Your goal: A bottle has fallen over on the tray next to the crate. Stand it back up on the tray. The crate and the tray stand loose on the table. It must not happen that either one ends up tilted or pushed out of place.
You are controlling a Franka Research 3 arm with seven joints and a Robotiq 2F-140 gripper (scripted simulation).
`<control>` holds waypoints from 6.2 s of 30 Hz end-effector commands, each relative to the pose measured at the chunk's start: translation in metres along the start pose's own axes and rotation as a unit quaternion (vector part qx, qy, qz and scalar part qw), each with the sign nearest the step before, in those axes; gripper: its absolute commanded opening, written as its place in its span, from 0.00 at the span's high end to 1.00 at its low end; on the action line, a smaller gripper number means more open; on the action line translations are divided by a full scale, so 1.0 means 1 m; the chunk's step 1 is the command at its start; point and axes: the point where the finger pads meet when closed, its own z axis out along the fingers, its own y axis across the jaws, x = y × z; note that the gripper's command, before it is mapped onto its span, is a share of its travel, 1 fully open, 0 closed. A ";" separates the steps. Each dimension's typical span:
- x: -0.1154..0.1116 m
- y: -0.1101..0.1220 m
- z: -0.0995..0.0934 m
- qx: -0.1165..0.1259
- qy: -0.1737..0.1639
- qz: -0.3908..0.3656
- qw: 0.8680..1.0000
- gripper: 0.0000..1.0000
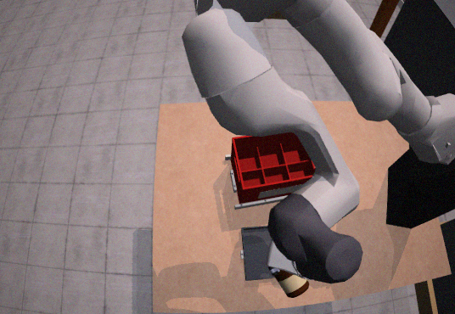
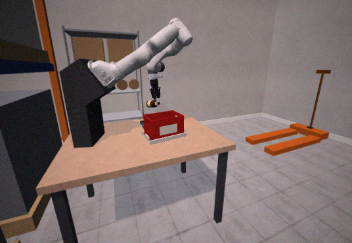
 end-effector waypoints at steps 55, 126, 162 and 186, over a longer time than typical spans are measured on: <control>-0.005 -0.002 -0.002 0.003 0.087 0.001 0.996 1.00; -0.008 -0.003 -0.002 0.004 0.170 0.002 0.986 1.00; -0.009 -0.002 -0.002 0.004 0.173 0.002 0.985 1.00; -0.009 -0.004 -0.002 0.005 0.195 0.002 0.981 1.00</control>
